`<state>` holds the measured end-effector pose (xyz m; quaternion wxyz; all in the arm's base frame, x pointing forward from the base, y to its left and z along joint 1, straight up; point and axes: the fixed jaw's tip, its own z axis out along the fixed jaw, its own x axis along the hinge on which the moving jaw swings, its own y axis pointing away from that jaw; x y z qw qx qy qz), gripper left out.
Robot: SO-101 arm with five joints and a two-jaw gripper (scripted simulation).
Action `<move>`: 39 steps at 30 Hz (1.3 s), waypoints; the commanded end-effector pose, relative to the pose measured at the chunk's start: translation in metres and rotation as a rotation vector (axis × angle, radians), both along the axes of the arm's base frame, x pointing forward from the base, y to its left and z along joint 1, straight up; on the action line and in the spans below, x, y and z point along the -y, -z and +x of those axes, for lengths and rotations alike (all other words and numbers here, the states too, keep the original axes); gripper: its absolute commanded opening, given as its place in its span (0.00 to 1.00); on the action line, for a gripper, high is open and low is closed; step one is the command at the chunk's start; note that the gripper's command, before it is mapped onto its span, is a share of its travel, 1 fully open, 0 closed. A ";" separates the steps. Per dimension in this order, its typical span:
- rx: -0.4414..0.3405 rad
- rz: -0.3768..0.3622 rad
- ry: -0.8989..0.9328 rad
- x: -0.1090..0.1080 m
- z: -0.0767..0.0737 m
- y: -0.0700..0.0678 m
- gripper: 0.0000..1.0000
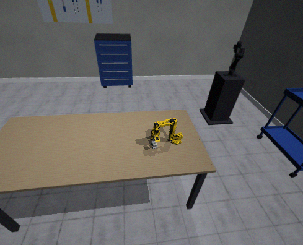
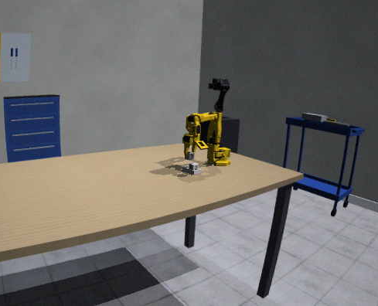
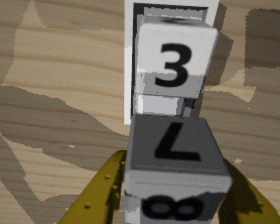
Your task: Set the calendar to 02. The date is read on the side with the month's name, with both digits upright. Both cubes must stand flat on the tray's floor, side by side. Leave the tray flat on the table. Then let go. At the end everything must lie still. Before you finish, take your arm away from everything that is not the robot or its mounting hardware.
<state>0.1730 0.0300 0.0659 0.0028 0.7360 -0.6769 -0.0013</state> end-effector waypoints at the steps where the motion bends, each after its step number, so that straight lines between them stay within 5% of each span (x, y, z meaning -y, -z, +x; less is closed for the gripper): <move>1: 0.049 0.010 -0.025 -0.003 0.005 -0.005 0.00; 39: 0.049 0.010 -0.026 -0.003 0.003 0.010 0.00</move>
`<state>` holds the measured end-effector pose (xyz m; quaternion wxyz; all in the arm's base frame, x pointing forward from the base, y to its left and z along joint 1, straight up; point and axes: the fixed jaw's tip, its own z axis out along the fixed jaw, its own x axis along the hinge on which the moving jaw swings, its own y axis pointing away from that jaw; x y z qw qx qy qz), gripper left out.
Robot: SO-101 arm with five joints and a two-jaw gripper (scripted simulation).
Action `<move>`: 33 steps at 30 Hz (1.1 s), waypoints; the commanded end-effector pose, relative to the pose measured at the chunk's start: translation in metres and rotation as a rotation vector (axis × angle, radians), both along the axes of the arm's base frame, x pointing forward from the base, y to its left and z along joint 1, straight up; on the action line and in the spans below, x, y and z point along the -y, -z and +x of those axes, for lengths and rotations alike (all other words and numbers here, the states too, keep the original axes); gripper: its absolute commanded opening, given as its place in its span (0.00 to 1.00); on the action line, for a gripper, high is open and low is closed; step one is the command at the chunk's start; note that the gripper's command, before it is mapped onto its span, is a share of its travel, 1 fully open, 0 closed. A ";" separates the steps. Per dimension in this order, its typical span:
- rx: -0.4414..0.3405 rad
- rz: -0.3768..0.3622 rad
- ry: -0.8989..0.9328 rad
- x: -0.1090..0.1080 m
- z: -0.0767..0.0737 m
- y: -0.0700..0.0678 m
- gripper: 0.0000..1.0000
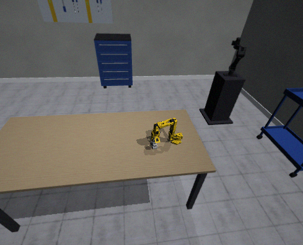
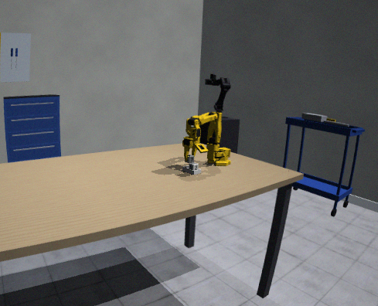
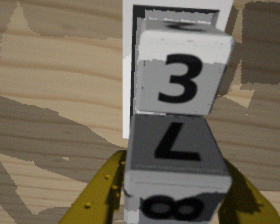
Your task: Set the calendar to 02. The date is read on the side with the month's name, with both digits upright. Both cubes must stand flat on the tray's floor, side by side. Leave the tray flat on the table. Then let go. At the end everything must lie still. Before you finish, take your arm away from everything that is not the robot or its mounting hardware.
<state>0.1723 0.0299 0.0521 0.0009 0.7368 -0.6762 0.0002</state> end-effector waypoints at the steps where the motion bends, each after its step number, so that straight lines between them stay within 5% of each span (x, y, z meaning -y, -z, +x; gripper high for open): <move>1: 0.045 0.009 -0.024 -0.003 0.004 -0.004 0.00; 33: 0.045 0.009 -0.024 -0.003 0.004 0.008 0.00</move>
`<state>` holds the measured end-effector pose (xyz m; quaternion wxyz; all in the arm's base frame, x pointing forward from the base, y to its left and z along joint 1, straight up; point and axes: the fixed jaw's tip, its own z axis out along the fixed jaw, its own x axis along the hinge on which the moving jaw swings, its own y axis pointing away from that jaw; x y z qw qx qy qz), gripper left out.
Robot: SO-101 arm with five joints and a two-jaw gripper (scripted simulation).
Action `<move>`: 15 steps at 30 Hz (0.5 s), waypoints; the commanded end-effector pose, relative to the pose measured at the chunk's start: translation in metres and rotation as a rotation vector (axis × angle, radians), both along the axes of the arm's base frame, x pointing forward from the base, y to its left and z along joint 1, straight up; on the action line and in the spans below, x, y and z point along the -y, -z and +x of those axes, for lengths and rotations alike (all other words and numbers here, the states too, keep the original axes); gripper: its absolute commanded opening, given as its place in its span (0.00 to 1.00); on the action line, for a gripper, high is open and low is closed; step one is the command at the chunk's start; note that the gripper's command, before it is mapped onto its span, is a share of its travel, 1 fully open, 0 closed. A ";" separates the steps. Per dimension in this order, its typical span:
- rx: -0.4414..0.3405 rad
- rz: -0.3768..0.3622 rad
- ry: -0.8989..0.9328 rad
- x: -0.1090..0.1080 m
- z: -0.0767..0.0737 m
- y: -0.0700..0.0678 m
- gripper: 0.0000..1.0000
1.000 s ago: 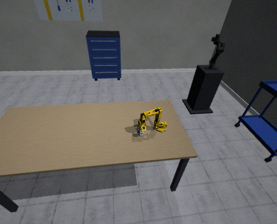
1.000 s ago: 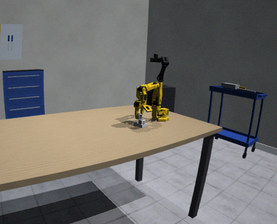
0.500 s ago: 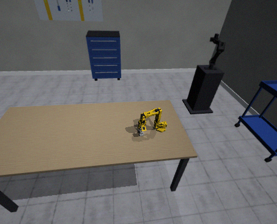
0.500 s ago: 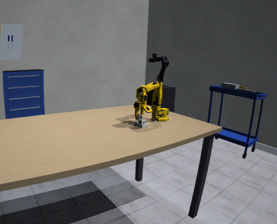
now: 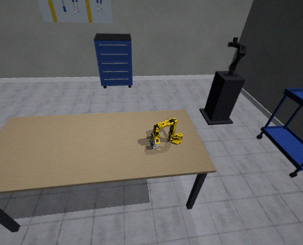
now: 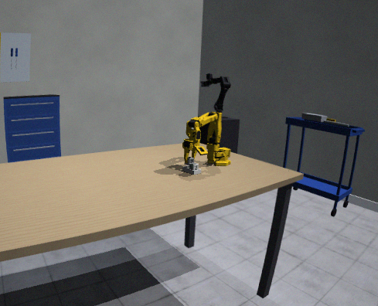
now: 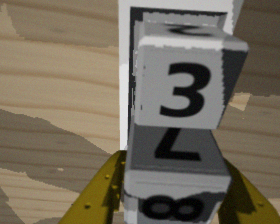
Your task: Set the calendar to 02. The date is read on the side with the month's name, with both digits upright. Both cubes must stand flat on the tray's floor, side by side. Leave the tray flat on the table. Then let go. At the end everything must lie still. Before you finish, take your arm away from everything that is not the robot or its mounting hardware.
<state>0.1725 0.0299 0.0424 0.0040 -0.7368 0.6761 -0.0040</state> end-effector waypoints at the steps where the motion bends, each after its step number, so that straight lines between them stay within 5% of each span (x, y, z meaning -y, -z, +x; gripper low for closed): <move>1: 0.032 0.007 -0.024 -0.003 0.003 -0.002 0.00; 15: 0.032 0.007 -0.024 -0.003 0.003 0.003 0.00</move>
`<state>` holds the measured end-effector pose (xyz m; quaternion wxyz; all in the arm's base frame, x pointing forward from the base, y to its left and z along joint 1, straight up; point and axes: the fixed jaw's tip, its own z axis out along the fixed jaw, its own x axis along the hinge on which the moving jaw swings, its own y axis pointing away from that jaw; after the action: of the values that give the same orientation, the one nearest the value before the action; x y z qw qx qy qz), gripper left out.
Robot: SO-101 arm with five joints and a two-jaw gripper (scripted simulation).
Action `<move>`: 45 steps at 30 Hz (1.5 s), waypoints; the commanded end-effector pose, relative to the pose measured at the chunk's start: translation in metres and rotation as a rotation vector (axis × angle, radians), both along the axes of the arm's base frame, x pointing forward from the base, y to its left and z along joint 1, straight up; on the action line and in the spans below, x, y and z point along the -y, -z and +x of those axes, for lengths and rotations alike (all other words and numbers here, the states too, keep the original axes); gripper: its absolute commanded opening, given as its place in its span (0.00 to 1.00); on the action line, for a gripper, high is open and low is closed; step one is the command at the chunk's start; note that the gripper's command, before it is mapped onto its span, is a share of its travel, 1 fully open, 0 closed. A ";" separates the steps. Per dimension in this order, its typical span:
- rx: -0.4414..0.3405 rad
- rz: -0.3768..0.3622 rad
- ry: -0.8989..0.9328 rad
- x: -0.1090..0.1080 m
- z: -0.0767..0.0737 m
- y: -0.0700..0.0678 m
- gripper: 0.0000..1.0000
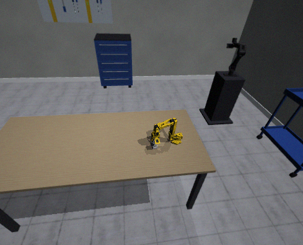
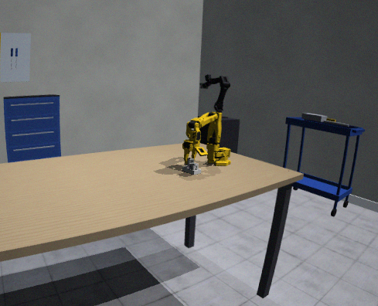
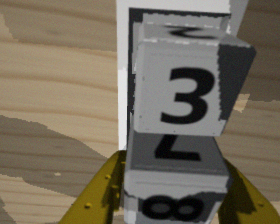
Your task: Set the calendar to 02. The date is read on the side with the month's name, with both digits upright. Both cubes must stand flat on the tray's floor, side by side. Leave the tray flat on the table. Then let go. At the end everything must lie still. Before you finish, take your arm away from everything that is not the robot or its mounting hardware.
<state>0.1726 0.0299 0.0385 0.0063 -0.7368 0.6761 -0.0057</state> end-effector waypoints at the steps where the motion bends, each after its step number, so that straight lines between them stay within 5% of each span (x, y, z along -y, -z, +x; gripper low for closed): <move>1: 0.027 0.006 -0.024 -0.003 0.003 -0.001 0.00; 45: 0.027 0.006 -0.024 -0.003 0.003 0.012 0.00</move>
<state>0.1734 0.0300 0.0247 0.0089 -0.7367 0.6761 -0.0078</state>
